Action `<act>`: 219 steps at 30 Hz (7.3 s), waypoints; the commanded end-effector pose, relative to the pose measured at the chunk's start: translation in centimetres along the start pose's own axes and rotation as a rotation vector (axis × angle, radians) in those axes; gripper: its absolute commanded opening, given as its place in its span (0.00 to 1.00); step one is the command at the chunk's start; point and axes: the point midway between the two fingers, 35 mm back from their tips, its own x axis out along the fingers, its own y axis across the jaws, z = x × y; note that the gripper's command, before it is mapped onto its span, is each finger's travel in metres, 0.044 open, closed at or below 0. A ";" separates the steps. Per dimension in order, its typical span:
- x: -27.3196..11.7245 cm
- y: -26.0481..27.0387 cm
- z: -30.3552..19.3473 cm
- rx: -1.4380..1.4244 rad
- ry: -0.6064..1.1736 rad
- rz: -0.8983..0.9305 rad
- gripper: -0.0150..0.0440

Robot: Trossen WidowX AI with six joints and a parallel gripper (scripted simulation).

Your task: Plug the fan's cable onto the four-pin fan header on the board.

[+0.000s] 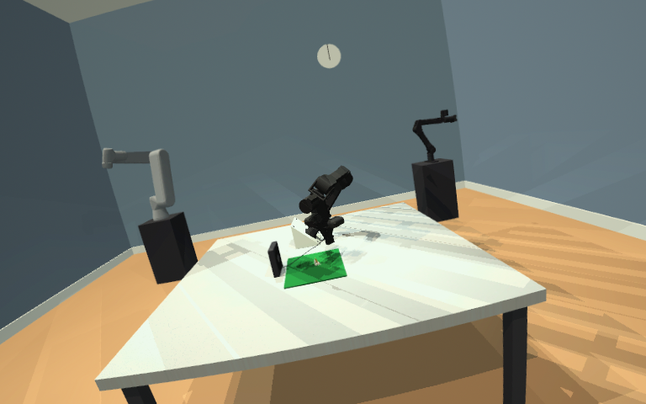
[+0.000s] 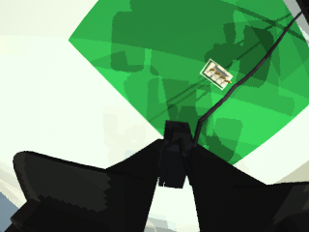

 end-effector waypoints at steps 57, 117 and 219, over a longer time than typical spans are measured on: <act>4.5 -2.4 -1.1 -0.026 -0.625 -0.414 0.25; 3.0 0.2 -4.3 0.007 -1.455 0.005 0.25; 8.9 0.3 -4.1 0.008 -1.434 -0.020 0.25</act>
